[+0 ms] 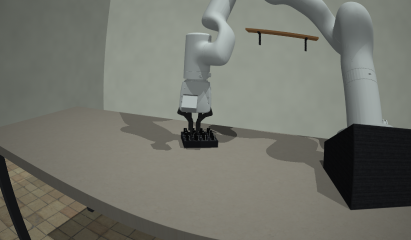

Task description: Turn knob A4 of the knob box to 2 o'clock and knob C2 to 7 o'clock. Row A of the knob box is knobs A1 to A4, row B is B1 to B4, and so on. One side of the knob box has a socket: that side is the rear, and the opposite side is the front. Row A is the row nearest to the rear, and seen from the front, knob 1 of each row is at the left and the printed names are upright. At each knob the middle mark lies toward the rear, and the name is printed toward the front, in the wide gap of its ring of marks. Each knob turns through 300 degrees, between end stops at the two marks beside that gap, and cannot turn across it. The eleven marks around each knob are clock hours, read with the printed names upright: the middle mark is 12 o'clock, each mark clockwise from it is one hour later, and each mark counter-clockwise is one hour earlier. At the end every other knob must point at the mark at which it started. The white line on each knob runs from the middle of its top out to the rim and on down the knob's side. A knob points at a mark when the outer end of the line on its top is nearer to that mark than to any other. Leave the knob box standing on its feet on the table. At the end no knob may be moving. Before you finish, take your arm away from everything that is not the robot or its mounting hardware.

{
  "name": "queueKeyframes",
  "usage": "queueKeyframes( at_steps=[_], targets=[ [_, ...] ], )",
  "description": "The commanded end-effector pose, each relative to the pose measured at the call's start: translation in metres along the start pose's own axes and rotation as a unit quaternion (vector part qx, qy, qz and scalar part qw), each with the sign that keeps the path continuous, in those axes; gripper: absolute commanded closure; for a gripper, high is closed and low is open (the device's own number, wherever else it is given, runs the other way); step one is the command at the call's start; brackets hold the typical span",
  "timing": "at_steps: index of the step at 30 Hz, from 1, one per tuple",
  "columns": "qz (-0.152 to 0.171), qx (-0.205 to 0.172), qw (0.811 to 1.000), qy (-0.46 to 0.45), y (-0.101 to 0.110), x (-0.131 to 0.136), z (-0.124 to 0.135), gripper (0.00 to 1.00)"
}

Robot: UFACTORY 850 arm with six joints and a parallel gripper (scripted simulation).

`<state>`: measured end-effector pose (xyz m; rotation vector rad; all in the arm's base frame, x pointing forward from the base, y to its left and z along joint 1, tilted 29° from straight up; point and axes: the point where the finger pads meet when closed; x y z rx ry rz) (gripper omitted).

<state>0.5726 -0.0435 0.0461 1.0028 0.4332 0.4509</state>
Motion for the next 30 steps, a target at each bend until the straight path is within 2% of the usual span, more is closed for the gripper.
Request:
queueKeyframes(
  at_steps=[1, 14, 24, 30],
  targets=[
    [0.001, 0.000, 1.000, 0.000, 0.0006, 0.0006, 0.0004, 0.92],
    [0.001, 0.000, 0.998, 0.065, 0.0006, 0.0006, 0.0004, 0.92],
    [0.001, 0.000, 0.982, 0.187, 0.0006, 0.0006, 0.0004, 0.92],
    [0.001, 0.000, 0.977, 0.212, 0.0006, 0.0006, 0.0004, 0.92]
  ],
)
Point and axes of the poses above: the point where the finger pads meet when closed, its own y axis back along the fingers, its own x axis across the jaws, z = x × y, and after that the axes turned 10 degrees about y, right-handed
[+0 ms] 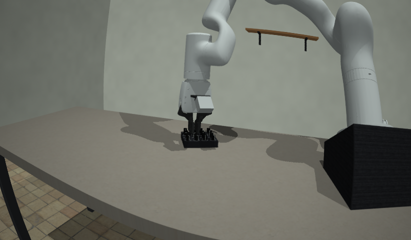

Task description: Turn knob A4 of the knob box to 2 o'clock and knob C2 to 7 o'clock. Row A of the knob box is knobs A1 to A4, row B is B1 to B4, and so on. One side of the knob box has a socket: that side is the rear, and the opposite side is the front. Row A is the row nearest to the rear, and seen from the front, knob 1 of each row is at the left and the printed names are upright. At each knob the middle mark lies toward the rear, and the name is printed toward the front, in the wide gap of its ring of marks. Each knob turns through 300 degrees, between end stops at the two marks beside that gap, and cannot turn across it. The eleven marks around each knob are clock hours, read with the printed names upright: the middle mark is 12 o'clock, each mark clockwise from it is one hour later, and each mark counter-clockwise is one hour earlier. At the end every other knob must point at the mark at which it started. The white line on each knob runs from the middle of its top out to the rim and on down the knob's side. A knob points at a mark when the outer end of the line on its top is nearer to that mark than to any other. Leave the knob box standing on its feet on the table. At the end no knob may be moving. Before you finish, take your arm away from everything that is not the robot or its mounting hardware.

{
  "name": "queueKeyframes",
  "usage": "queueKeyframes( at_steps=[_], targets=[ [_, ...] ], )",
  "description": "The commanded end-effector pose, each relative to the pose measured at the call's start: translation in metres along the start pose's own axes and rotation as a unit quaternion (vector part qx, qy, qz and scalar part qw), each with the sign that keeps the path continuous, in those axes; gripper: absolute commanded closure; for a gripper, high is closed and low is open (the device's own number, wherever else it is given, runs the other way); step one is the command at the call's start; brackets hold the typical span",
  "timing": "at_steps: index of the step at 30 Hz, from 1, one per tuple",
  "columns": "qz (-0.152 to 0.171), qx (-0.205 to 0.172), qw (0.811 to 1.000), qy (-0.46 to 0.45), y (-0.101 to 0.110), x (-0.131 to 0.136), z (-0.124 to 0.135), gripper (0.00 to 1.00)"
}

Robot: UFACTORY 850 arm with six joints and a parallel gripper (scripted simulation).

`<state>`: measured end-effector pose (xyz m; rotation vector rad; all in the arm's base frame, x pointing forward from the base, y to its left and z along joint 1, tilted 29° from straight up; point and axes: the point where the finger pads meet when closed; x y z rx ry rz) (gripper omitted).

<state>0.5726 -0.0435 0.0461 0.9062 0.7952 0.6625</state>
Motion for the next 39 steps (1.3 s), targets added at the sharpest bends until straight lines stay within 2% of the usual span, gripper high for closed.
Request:
queueKeyframes(
  at_steps=[1, 16, 17, 39],
  targets=[
    [-0.001, 0.002, 1.000, 0.013, 0.0006, 0.0004, 0.0007, 0.92],
    [-0.001, 0.002, 1.000, 0.017, 0.0006, 0.0004, 0.0007, 0.92],
    [-0.001, 0.002, 1.000, 0.017, 0.0006, 0.0004, 0.0007, 0.81],
    [-0.001, 0.002, 1.000, 0.017, 0.0012, 0.0004, 0.0007, 0.81]
  ],
)
Point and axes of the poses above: the point where the finger pads meet when closed, its own y axis back along the fingers, its own x axis across the jaws, z = x × y, and after that the axes turned 10 degrees about y, right-handed
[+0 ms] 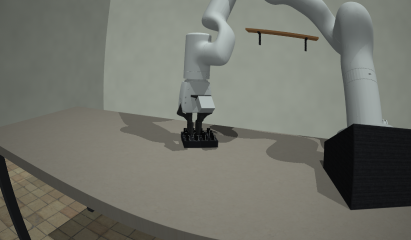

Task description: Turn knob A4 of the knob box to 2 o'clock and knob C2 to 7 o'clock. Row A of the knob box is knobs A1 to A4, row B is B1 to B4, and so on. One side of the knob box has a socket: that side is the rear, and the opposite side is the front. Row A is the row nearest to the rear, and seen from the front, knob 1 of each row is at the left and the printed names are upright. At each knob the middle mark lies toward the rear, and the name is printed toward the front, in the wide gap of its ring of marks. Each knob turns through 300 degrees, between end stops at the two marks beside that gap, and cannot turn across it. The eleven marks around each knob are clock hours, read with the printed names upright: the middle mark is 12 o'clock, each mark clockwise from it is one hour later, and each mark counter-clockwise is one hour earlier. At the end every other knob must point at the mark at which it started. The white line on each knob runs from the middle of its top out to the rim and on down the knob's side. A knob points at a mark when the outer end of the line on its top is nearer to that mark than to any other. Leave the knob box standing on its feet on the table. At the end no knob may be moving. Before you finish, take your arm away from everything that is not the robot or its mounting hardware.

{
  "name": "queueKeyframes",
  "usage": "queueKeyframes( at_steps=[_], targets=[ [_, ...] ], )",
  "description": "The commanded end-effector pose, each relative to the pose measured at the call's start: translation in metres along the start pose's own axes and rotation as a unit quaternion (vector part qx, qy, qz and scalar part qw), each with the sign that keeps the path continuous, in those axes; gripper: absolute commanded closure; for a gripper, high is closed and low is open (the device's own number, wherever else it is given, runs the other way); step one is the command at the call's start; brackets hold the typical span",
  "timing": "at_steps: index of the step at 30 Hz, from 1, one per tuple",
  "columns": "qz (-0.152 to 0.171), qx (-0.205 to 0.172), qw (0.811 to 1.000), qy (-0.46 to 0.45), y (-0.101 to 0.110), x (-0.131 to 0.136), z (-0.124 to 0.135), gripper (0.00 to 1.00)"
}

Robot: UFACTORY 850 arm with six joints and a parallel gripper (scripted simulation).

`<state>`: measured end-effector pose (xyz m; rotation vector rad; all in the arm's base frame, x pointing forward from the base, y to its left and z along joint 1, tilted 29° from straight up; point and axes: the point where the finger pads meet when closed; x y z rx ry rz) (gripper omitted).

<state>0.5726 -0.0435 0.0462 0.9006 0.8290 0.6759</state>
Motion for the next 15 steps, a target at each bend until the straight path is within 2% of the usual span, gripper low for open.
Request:
queueKeyframes(
  at_steps=[1, 15],
  targets=[
    [0.000, -0.001, 1.000, 0.000, 0.002, 0.000, 0.001, 0.81],
    [0.001, -0.001, 1.000, 0.000, 0.029, 0.000, 0.001, 0.81]
  ],
)
Point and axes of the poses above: the point where the finger pads meet when closed, its own y axis back along the fingers, its own x axis across the jaws, z = x × y, and after that the axes turned 10 degrees about y, right-handed
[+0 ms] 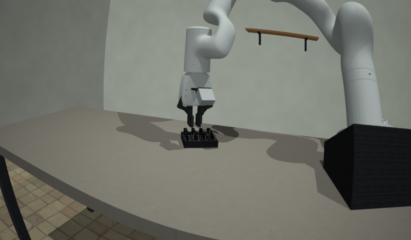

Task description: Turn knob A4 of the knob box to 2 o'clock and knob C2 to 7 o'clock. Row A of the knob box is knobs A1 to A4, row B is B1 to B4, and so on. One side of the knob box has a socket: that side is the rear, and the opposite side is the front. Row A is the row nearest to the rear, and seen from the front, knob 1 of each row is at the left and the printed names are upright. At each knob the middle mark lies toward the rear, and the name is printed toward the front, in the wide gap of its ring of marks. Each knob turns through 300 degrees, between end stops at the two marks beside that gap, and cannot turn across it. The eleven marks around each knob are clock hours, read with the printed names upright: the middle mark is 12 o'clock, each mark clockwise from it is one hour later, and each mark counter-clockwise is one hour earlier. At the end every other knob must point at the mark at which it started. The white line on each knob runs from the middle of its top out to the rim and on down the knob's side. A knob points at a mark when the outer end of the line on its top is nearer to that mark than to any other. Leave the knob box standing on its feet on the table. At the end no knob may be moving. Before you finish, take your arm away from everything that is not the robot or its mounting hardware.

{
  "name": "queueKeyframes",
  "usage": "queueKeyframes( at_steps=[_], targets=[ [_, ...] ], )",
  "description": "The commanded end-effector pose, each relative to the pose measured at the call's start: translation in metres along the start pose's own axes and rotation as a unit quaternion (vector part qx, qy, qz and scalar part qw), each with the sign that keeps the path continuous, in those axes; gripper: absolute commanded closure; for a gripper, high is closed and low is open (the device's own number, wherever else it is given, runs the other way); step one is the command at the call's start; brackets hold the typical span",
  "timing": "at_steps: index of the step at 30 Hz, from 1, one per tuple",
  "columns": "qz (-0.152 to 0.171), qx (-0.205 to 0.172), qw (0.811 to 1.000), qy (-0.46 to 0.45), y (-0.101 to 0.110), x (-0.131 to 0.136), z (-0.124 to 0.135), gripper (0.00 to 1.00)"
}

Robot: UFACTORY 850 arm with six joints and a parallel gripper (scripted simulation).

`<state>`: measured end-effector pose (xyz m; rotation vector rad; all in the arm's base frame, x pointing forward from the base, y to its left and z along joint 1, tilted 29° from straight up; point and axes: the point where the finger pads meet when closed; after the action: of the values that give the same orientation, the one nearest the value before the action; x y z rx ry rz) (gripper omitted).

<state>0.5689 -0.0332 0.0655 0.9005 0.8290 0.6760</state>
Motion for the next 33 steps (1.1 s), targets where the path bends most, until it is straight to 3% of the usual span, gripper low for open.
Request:
queueKeyframes(
  at_steps=[1, 19, 20, 30, 33],
  targets=[
    [0.001, -0.001, 1.000, 0.000, 0.009, 0.000, 0.001, 0.81],
    [0.001, -0.001, 1.000, 0.000, 0.014, 0.000, 0.001, 0.81],
    [0.001, -0.001, 1.000, 0.000, 0.014, 0.000, 0.001, 0.00],
    [0.001, -0.001, 1.000, 0.000, 0.031, 0.000, 0.001, 0.00],
    [0.001, -0.001, 1.000, 0.000, 0.048, 0.000, 0.001, 0.00]
  ],
)
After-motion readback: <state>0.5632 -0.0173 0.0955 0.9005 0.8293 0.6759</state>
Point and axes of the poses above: the point where the finger pads meet when closed, its own y axis back along the fingers, its own x axis across the jaws, z = x × y, and after that the axes turned 10 degrees about y, right-handed
